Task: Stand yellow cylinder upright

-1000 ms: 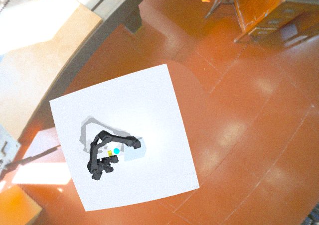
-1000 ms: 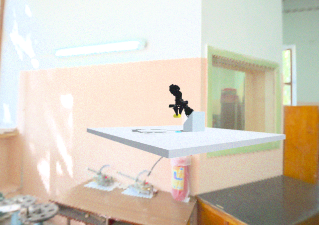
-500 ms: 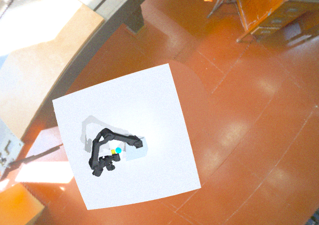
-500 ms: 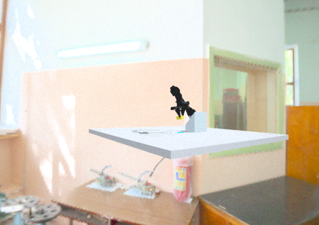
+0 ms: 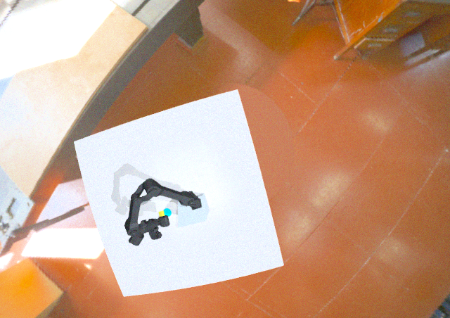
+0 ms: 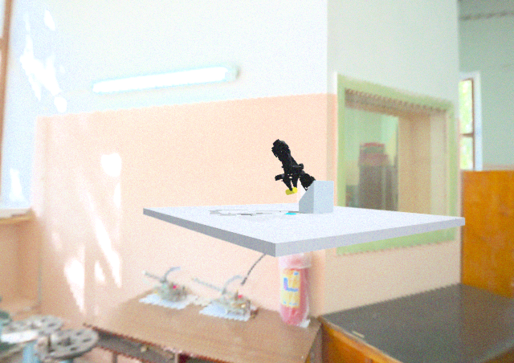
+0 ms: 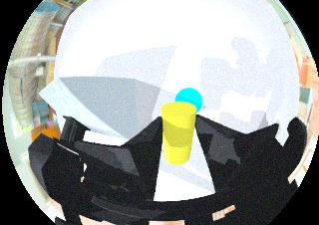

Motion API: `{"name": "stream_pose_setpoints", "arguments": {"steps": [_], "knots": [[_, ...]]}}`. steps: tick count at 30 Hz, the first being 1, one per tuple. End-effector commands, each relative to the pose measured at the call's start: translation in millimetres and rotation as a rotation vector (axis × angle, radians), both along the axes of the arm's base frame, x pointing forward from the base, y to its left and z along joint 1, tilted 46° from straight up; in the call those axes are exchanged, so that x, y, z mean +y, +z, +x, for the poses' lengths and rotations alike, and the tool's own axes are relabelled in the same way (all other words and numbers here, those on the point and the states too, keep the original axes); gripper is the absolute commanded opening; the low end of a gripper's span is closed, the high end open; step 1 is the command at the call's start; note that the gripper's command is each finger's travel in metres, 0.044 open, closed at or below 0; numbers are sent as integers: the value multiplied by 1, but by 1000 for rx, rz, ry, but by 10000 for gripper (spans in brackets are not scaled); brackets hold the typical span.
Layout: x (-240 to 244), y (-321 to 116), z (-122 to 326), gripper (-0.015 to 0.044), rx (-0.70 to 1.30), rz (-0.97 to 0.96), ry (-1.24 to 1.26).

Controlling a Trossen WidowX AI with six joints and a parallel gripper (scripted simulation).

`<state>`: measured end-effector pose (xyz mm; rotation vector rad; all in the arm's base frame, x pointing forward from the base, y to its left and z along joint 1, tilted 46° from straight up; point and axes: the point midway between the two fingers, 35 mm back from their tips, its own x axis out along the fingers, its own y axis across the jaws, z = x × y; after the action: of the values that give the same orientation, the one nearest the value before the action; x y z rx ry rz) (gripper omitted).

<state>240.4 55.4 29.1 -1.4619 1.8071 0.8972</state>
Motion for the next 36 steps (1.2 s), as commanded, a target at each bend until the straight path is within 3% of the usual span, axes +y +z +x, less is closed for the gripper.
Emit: {"name": "stream_pose_setpoints", "arguments": {"steps": [1,36], "knots": [[-1,0,-2,105,11,33,-7],[-7,-6,-9,105,80,291,-73]]}}
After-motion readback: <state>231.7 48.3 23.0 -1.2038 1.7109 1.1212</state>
